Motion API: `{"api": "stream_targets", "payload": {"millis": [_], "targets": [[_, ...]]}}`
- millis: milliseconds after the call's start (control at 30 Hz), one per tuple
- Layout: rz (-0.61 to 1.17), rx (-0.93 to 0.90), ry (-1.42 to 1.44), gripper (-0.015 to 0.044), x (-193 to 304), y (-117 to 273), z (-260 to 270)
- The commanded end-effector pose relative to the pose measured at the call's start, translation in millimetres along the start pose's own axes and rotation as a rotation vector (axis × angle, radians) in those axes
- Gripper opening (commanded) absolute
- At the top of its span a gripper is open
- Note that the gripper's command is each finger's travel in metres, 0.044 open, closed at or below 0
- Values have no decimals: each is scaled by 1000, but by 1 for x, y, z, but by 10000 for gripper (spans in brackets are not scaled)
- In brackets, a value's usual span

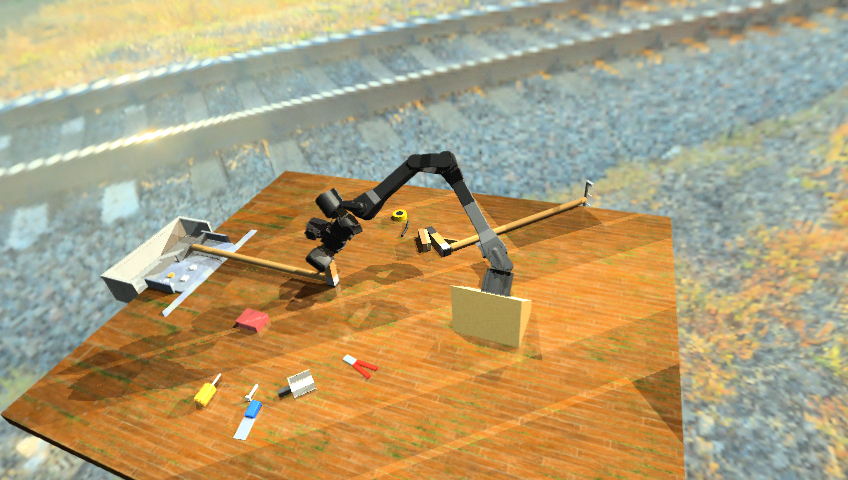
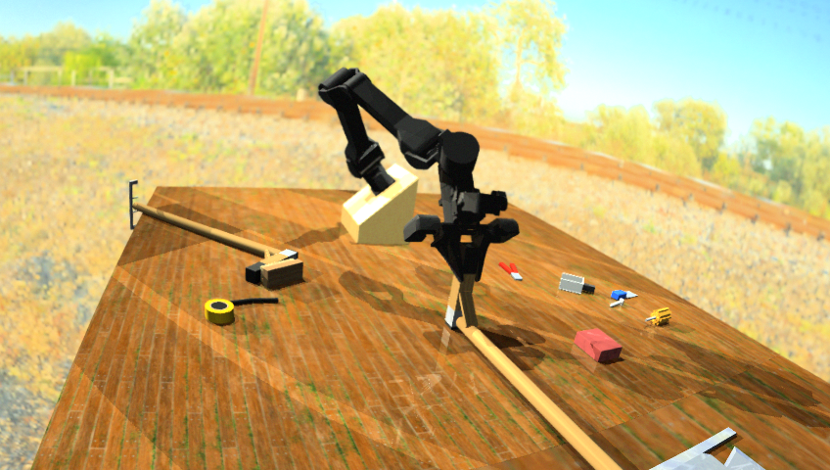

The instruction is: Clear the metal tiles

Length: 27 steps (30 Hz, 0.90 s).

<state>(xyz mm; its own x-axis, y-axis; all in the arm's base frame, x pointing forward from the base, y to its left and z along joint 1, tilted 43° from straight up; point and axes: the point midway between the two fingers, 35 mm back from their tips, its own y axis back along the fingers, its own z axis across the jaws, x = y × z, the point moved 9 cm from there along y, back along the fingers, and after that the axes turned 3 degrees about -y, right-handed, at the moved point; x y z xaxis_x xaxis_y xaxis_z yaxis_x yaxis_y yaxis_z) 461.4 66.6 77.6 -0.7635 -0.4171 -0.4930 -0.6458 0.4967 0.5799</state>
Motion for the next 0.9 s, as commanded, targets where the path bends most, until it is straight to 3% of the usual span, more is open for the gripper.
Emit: {"api": "stream_targets", "payload": {"millis": [0, 867], "targets": [[-15, -2, -4, 0, -8, -1, -1], [-8, 0, -1, 0, -13, -9, 1]]}}
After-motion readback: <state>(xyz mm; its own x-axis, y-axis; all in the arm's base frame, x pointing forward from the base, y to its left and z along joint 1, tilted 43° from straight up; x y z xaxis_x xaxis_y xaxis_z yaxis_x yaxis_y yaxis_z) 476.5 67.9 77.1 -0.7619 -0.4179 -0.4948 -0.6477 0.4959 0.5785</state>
